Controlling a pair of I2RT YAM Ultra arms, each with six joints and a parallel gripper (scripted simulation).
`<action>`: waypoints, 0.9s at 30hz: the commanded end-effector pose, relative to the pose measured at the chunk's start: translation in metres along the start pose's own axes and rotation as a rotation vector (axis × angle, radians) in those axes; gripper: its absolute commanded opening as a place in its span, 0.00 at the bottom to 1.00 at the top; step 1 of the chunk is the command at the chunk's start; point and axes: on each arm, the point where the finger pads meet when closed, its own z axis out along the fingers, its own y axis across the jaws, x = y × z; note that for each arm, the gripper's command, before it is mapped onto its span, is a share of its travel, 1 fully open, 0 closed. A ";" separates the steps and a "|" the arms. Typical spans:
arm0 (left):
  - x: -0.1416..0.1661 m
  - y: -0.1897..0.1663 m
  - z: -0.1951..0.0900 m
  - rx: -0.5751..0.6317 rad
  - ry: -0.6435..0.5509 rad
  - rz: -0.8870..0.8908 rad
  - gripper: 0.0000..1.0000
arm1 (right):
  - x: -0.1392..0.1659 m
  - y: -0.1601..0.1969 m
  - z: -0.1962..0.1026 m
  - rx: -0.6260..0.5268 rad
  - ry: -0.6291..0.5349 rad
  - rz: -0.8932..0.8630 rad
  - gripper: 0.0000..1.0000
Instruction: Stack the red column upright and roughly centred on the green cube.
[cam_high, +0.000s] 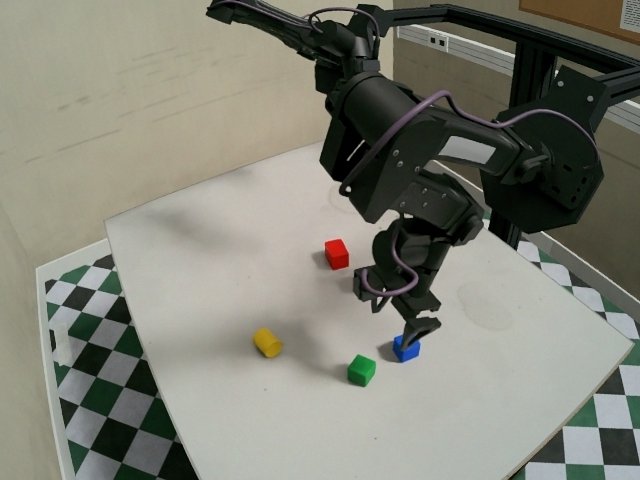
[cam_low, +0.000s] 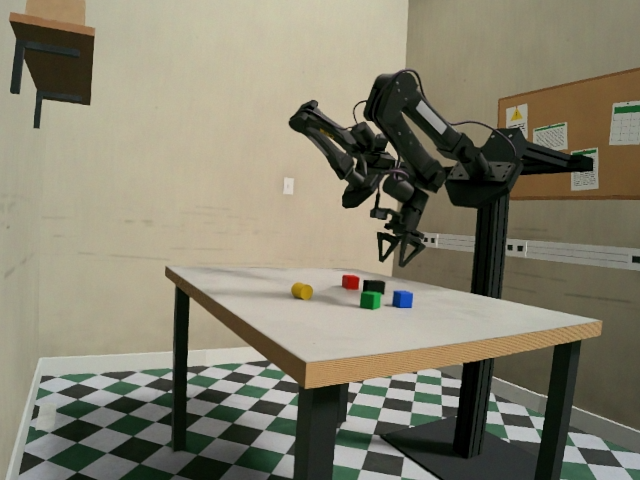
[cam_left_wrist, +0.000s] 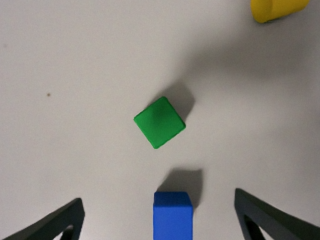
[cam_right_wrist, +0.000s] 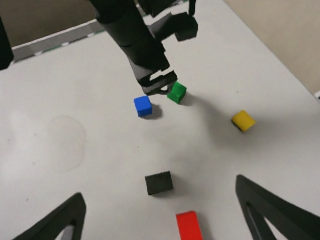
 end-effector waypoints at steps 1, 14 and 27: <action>0.000 0.000 0.000 -0.002 0.009 -0.008 1.00 | -0.019 -0.004 -0.005 0.002 -0.038 0.021 1.00; -0.004 -0.005 0.001 0.015 0.004 -0.001 0.89 | -0.011 -0.001 -0.004 -0.005 -0.023 0.006 1.00; 0.047 -0.116 0.008 0.519 0.131 0.418 0.64 | -0.011 -0.001 -0.004 -0.005 -0.023 0.006 1.00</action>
